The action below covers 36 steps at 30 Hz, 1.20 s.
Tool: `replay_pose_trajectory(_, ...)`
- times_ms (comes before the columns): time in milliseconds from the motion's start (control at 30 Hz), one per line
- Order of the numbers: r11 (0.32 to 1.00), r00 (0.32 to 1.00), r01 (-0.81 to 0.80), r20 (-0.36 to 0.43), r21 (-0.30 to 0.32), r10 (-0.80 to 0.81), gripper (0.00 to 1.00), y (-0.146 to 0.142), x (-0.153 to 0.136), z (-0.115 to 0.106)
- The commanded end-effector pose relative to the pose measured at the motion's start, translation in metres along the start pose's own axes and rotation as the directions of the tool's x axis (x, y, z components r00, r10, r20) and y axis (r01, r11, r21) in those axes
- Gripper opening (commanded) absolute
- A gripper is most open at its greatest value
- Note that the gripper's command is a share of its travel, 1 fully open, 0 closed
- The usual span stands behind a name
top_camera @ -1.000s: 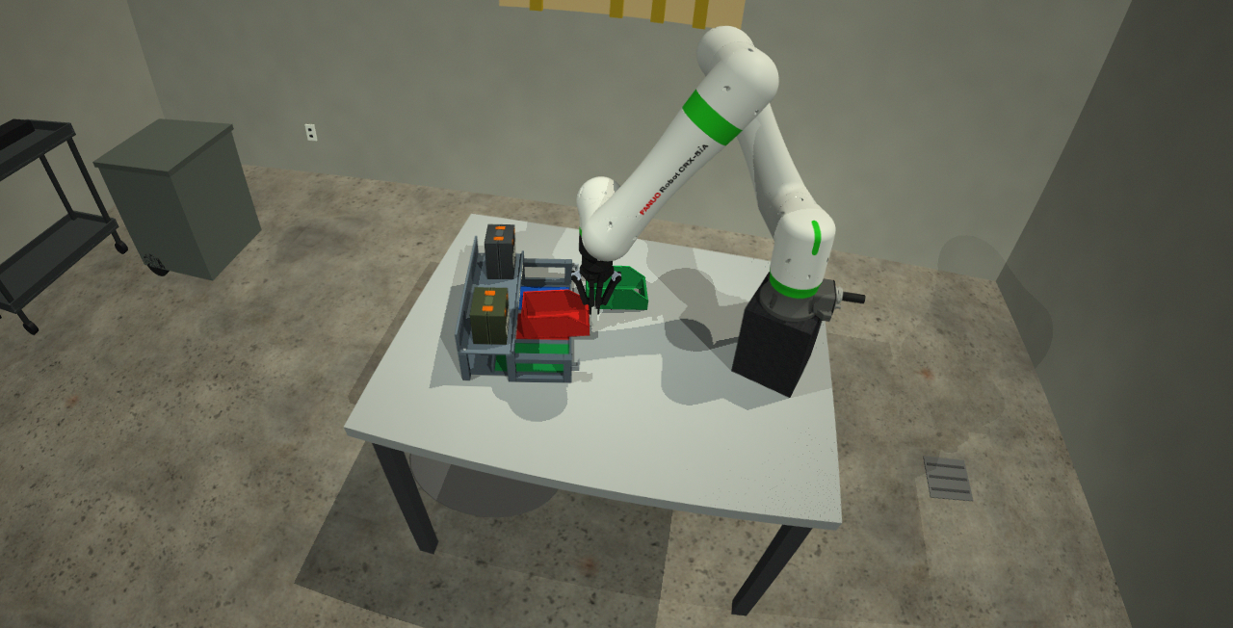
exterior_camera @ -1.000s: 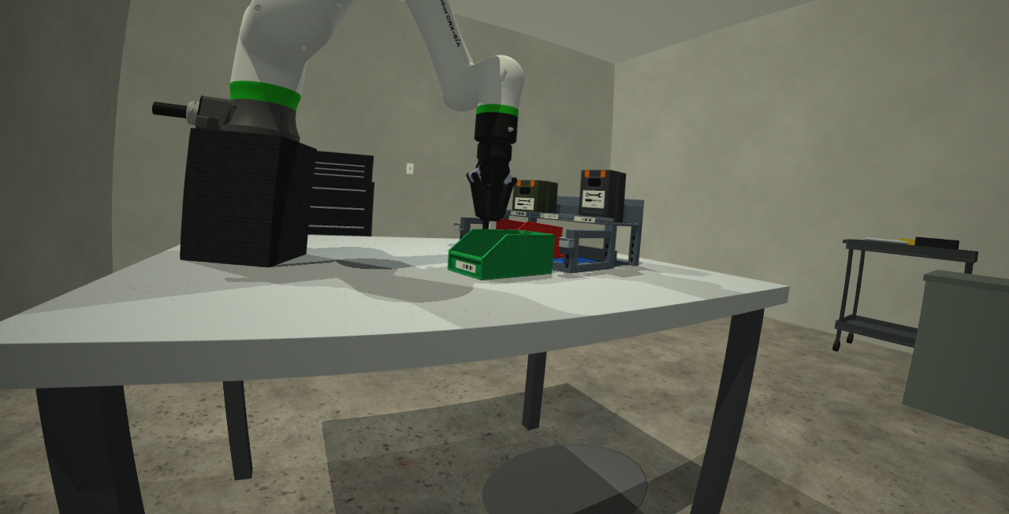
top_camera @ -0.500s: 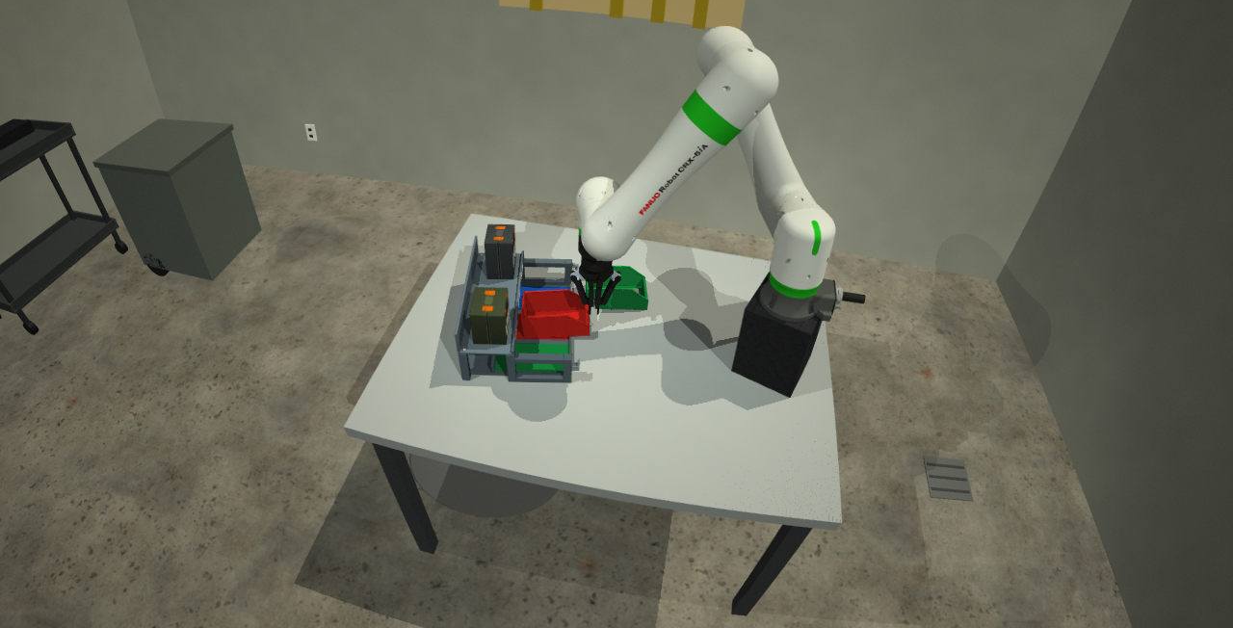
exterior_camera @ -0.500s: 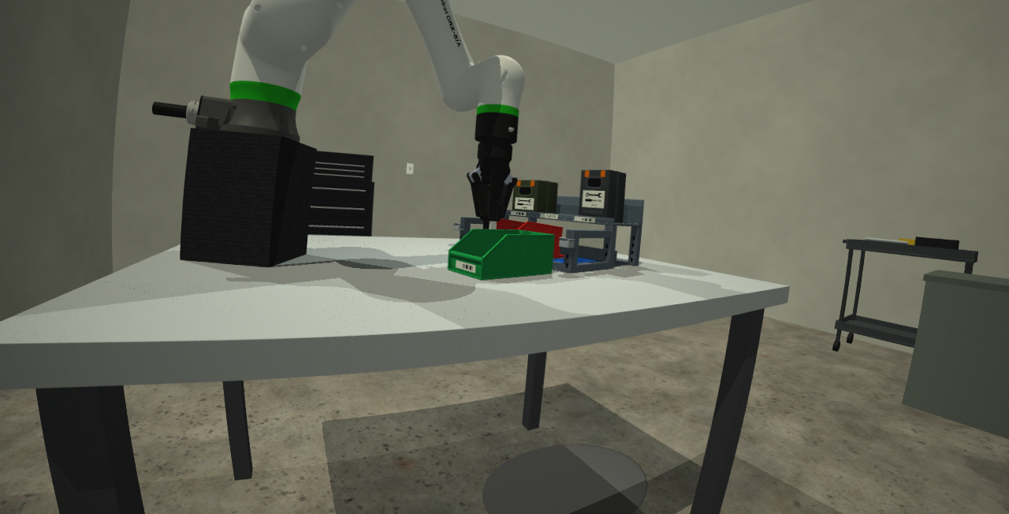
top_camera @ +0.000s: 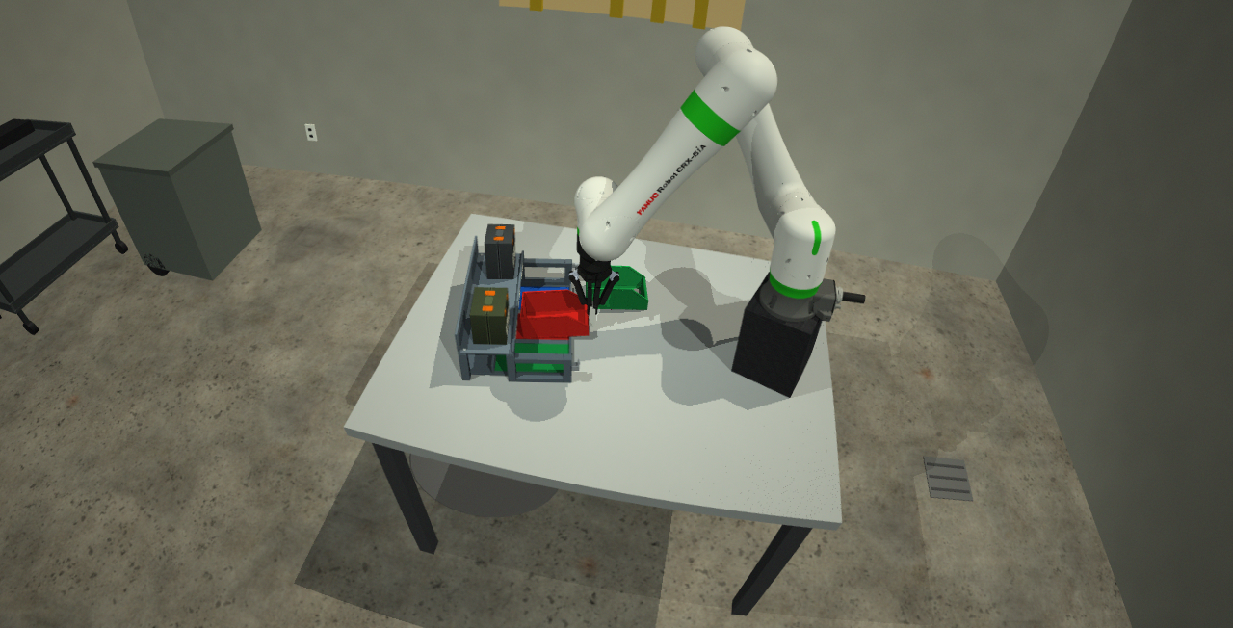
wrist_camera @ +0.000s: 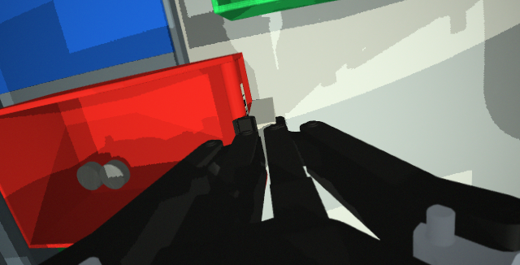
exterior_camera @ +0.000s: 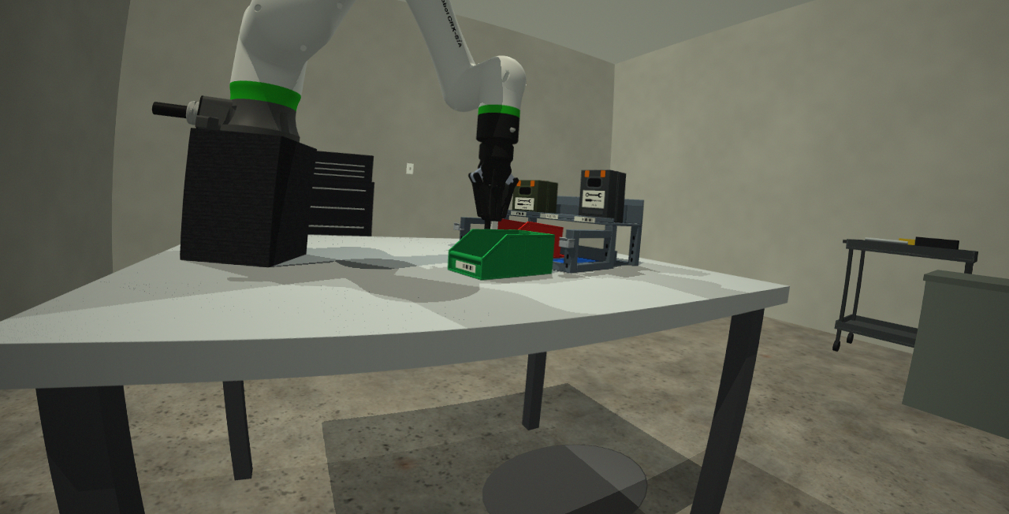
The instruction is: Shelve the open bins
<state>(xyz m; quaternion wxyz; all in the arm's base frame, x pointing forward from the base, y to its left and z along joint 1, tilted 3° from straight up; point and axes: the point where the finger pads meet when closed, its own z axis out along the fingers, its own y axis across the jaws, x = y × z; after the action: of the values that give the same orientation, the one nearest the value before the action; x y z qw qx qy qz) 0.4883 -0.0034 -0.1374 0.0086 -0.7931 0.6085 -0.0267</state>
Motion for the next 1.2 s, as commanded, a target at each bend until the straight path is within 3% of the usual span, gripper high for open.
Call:
replay_pose_trajectory(0,1.0,1.0,0.0,0.0,0.0,0.0,0.0,0.0,0.0,0.0)
replay_pose_trajectory(1167,1.0,1.0,0.0,0.0,0.0,0.0,0.0,-0.018,0.0,0.0)
